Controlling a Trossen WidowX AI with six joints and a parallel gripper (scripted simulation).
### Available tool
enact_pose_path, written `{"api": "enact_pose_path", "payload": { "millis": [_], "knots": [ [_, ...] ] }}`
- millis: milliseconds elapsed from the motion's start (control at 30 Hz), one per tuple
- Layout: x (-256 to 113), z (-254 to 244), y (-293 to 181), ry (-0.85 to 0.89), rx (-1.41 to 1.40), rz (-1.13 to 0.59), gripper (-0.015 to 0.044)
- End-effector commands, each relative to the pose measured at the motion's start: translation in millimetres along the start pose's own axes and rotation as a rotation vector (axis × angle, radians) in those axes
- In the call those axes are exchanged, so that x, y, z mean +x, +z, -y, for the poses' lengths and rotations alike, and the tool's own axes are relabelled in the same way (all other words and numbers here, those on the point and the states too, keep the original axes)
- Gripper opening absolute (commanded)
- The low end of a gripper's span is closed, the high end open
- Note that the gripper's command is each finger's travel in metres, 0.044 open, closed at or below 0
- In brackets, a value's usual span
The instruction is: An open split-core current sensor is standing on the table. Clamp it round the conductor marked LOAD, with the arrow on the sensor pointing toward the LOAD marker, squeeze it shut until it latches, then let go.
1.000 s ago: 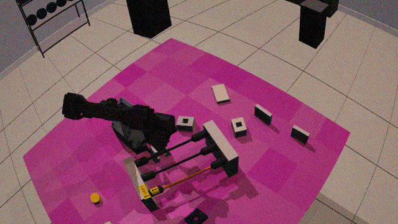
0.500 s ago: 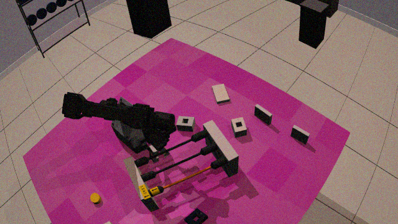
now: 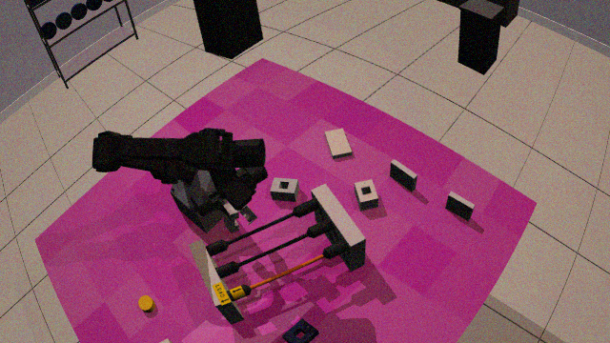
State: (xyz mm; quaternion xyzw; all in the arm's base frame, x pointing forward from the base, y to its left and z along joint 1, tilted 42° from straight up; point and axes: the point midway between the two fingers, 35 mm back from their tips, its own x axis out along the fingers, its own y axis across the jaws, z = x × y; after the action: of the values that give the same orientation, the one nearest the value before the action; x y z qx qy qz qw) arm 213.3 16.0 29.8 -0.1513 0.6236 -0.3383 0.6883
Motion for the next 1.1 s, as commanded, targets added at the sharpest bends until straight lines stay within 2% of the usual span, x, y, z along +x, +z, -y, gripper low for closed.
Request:
{"api": "enact_pose_path", "payload": {
  "millis": [0, 133, 333, 1067],
  "knots": [
    [-26, 2, -2, 0.004, 0.008, 0.002, 0.0000],
    [-47, 6, -6, -0.003, 0.008, 0.003, 0.0000],
    [-50, 5, 1, -0.001, 0.071, 0.002, 0.0000],
    [-59, 7, 103, 0.017, 0.919, -0.002, 0.0000]
  ]
}}
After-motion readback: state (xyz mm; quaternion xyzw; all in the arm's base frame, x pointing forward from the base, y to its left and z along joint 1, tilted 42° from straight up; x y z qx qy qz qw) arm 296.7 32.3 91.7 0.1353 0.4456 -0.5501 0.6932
